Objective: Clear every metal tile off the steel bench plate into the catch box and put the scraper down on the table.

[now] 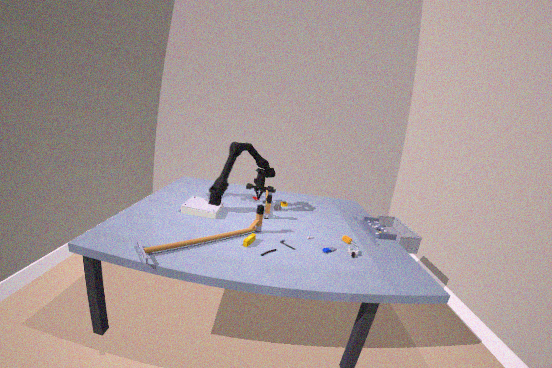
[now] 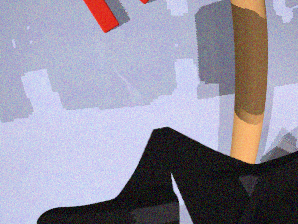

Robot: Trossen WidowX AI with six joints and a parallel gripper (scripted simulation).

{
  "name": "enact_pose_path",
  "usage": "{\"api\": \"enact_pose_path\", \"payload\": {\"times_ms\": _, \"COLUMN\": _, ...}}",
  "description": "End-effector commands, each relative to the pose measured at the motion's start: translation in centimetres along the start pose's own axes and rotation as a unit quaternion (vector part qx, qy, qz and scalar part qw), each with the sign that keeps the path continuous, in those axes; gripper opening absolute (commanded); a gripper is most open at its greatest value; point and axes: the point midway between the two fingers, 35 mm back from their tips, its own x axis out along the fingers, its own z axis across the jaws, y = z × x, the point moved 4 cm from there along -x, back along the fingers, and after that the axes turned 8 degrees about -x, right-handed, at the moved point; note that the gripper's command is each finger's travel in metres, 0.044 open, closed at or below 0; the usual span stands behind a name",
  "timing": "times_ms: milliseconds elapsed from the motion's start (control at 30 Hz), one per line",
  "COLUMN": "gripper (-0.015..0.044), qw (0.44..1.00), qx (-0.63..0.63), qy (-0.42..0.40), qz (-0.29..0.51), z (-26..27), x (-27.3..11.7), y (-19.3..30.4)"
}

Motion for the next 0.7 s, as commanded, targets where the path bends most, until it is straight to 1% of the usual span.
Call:
{"api": "enact_pose_path", "payload": {"times_ms": 0, "gripper": 0.0, "qw": 1.0, "qx": -0.003, "qy": -0.002, "qz": 0.004, "z": 0.3, "x": 1.2, "y": 0.3}}
{"api": "enact_pose_path", "payload": {"times_ms": 133, "gripper": 0.0, "qw": 1.0, "qx": -0.003, "qy": -0.003, "qz": 0.004, "z": 0.5, "x": 1.9, "y": 0.4}}
{"api": "enact_pose_path", "payload": {"times_ms": 667, "gripper": 0.0, "qw": 1.0, "qx": -0.003, "qy": -0.002, "qz": 0.004, "z": -0.8, "x": 1.8, "y": 0.3}}
